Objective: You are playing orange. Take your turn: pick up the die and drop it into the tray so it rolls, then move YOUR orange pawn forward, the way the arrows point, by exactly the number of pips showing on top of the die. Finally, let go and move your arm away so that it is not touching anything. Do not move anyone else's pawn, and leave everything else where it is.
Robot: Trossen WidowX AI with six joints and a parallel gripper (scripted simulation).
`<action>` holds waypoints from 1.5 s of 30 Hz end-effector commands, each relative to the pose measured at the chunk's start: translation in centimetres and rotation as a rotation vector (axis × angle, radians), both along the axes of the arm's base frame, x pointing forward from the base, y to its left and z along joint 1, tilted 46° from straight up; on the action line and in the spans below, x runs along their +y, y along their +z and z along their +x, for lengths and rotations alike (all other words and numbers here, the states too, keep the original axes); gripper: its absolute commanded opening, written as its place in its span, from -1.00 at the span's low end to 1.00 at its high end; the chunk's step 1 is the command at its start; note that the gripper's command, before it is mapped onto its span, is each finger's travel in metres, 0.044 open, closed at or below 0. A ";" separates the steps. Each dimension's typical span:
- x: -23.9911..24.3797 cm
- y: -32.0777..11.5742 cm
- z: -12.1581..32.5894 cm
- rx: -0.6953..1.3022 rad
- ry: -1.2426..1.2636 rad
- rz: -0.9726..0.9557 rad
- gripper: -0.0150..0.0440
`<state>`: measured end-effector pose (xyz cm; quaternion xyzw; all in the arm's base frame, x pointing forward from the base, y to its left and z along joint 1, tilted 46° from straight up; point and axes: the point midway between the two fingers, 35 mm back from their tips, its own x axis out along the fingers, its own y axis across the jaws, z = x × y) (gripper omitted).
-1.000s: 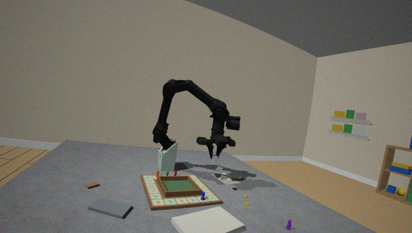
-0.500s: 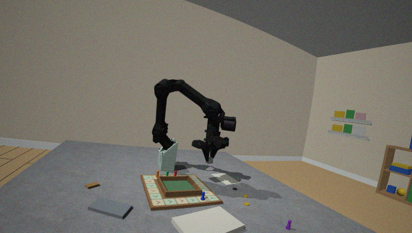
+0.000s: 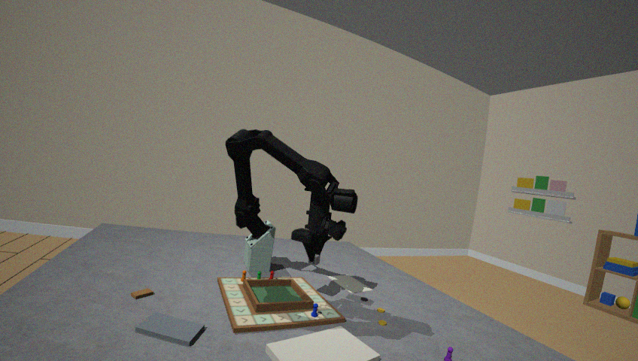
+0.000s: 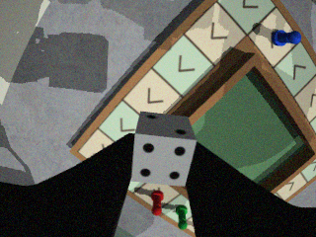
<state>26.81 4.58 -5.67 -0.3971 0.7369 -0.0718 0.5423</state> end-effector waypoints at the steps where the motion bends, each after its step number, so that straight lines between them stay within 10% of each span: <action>1: -1.1 0.8 0.3 0.065 0.083 0.007 -0.49; 31: -9.5 5.4 0.1 0.611 0.634 0.037 -0.49; 45: -10.0 4.6 -0.8 0.565 0.664 0.290 -0.49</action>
